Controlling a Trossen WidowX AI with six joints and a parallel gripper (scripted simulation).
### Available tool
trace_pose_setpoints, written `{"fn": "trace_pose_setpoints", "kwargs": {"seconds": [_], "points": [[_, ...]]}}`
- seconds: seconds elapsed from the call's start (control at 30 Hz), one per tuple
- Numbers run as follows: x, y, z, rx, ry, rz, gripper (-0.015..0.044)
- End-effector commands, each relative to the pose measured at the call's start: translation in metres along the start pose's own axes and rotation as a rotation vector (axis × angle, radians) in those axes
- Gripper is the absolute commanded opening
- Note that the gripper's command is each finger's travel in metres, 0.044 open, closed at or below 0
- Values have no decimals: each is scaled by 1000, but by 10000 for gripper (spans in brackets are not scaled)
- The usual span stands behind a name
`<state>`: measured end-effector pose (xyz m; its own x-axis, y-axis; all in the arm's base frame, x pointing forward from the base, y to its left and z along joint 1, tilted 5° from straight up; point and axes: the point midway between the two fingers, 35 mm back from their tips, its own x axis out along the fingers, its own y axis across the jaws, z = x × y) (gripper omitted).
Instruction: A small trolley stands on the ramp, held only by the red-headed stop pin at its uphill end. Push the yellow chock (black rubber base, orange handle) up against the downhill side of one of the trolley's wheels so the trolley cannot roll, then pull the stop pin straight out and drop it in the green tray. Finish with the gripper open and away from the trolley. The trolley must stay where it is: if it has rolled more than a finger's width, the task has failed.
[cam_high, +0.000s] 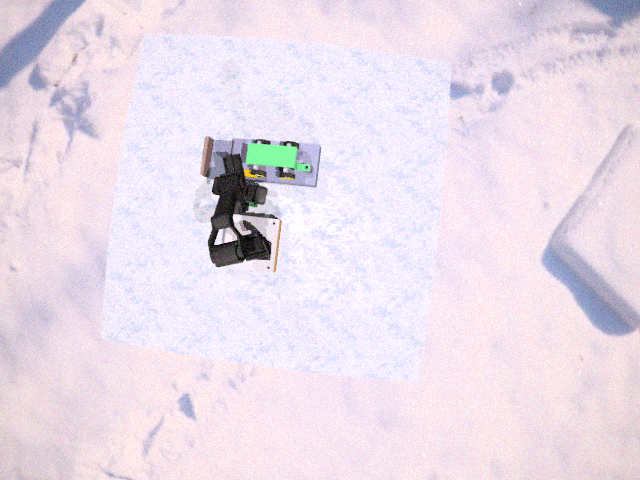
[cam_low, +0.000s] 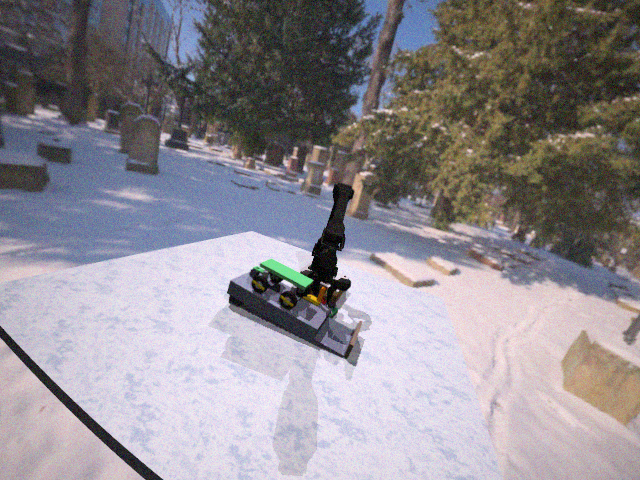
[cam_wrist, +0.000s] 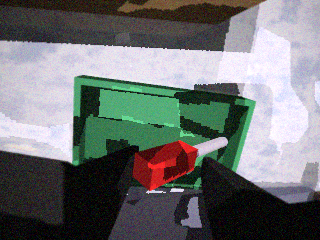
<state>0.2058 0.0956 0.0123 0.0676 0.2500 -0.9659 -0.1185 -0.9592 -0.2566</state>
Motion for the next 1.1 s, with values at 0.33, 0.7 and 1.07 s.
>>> {"fn": "trace_pose_setpoints", "kwargs": {"seconds": [0.33, 0.7, 1.07], "points": [[5, 7, 1, -1, -2, -2, 190], [8, 13, 1, -1, -2, -2, 190], [9, 14, 1, 2, 0, 1, 216]]}}
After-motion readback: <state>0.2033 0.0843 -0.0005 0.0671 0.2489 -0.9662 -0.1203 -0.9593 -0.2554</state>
